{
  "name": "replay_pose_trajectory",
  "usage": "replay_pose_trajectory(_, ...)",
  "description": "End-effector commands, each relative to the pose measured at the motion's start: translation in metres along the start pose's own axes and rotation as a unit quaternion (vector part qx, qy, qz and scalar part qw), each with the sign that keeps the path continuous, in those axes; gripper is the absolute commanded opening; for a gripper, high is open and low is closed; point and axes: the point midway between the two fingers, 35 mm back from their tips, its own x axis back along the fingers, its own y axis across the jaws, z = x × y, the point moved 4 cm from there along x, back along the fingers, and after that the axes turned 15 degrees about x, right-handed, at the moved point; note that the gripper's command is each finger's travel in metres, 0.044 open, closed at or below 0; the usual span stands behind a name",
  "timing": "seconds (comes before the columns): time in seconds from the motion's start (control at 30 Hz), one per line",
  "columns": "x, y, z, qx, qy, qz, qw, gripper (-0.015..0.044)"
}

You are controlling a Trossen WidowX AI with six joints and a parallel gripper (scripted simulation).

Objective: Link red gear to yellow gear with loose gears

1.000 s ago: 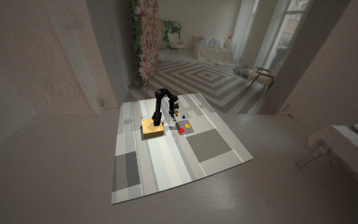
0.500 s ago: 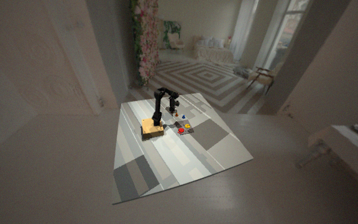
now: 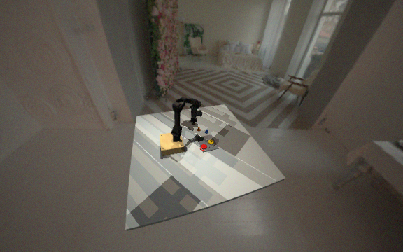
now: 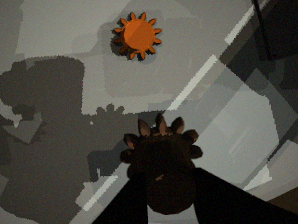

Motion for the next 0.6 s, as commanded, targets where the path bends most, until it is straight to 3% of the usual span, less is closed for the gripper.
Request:
replay_pose_trajectory(0.0,0.013,-0.001,0.000,-0.003,-0.002,-0.001,1.000,0.0000)
replay_pose_trajectory(0.57,0.046,-0.006,0.001,-0.003,-0.002,-0.001,1.000,0.0000)
